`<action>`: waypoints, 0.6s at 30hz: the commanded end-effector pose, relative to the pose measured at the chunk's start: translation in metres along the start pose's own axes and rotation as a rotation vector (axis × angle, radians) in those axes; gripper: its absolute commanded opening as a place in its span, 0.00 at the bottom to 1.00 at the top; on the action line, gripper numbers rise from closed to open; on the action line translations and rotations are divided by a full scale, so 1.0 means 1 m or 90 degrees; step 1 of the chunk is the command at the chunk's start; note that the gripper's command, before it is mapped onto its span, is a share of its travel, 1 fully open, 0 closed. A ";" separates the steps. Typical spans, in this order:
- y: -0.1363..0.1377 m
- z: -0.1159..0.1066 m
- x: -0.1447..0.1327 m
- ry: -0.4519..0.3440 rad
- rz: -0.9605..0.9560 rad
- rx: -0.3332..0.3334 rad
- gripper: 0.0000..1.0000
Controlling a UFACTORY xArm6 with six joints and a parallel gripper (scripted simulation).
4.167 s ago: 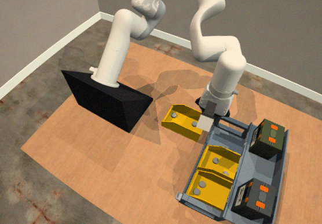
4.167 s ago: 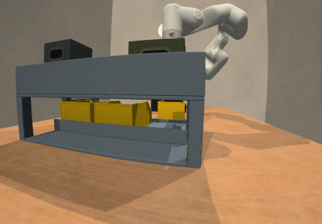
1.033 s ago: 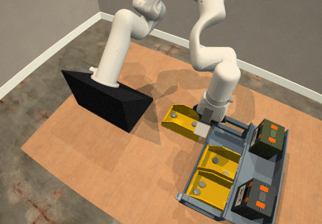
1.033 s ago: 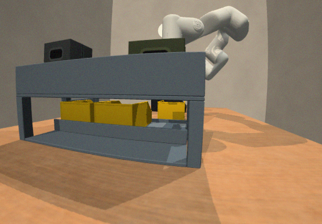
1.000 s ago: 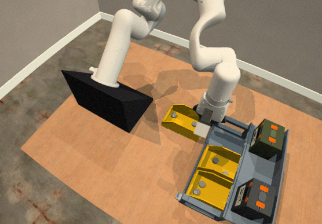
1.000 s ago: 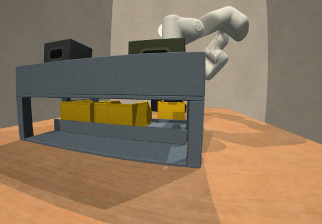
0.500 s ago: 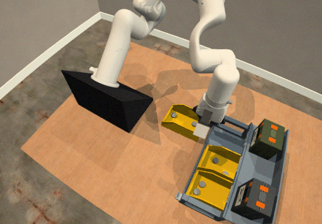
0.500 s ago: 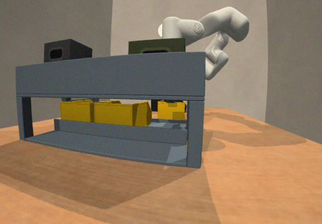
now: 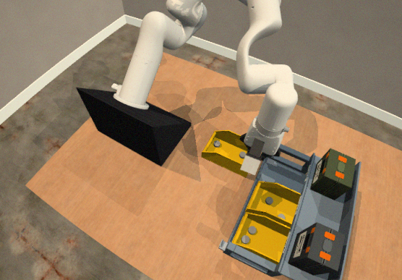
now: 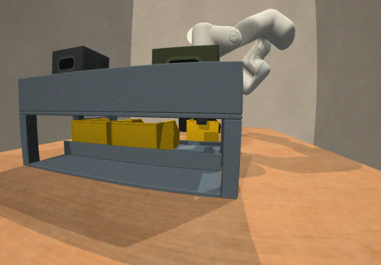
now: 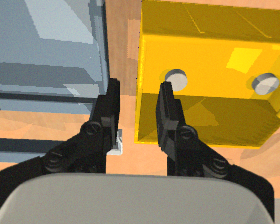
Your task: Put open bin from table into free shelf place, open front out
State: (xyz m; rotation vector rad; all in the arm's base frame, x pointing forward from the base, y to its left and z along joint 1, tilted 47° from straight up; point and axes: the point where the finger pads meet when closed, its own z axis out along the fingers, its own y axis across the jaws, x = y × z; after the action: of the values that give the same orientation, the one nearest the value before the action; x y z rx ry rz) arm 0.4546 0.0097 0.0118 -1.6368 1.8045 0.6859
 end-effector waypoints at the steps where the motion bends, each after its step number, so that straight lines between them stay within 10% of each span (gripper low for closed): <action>1: -0.001 0.003 0.000 0.001 -0.001 0.002 0.33; 18: -0.001 0.009 0.000 0.001 -0.001 0.002 0.33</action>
State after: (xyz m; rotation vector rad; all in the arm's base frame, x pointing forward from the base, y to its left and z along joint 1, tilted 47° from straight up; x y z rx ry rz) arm 0.4554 0.0169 0.0050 -1.6367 1.8045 0.6859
